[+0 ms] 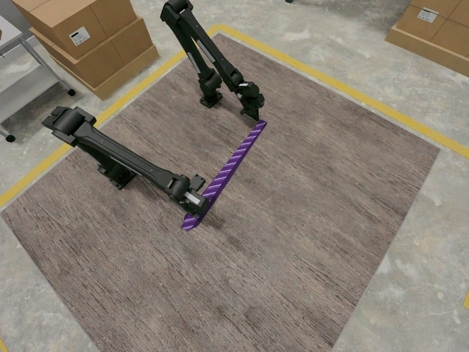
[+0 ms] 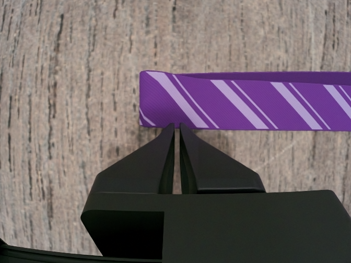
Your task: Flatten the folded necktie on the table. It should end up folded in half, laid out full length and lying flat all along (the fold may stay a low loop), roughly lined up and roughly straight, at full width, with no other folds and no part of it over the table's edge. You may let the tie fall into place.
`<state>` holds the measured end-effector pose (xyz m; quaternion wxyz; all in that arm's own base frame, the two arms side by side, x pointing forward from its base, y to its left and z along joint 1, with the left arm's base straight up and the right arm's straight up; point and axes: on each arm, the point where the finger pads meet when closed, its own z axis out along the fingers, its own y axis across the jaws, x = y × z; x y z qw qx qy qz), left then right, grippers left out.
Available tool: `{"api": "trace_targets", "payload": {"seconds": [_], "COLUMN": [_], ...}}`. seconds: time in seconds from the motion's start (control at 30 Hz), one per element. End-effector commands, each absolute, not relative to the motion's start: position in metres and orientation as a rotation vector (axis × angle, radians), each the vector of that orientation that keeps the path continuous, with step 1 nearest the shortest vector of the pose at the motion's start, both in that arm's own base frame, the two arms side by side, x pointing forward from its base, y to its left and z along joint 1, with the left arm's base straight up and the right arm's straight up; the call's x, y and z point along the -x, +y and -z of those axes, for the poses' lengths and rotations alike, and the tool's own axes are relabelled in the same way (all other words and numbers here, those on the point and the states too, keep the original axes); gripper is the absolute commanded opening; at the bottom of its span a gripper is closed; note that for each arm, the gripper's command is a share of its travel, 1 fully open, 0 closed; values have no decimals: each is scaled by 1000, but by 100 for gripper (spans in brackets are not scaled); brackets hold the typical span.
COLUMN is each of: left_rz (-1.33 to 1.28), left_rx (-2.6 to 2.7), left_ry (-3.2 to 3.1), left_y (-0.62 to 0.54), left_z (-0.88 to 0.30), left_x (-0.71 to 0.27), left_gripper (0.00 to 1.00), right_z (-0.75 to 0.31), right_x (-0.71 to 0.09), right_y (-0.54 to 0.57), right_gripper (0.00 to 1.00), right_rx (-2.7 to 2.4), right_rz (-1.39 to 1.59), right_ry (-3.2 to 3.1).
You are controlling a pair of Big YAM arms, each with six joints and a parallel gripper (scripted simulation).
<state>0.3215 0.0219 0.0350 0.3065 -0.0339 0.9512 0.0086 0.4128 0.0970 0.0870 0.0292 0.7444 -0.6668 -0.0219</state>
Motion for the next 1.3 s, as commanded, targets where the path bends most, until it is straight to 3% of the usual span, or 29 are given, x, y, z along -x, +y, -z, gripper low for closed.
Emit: {"api": "trace_targets", "payload": {"seconds": [0.0,0.53,1.27], "left_rz": [-30,-30,-30], "left_rx": [83,83,83], "left_ry": [2442,2442,2442], "left_y": [23,23,23], "left_z": [-68,-68,-68], "left_x": [-351,-351,-351], "left_gripper": [4,4,4], "right_z": [-115,-133,-221], "right_x": [-436,-440,-461], "right_y": [95,91,68], "right_gripper": [100,100,100], "right_rx": [-2337,-2329,-2190], "right_rz": [0,0,1], "right_ry": [-2100,-2230,-2899]}}
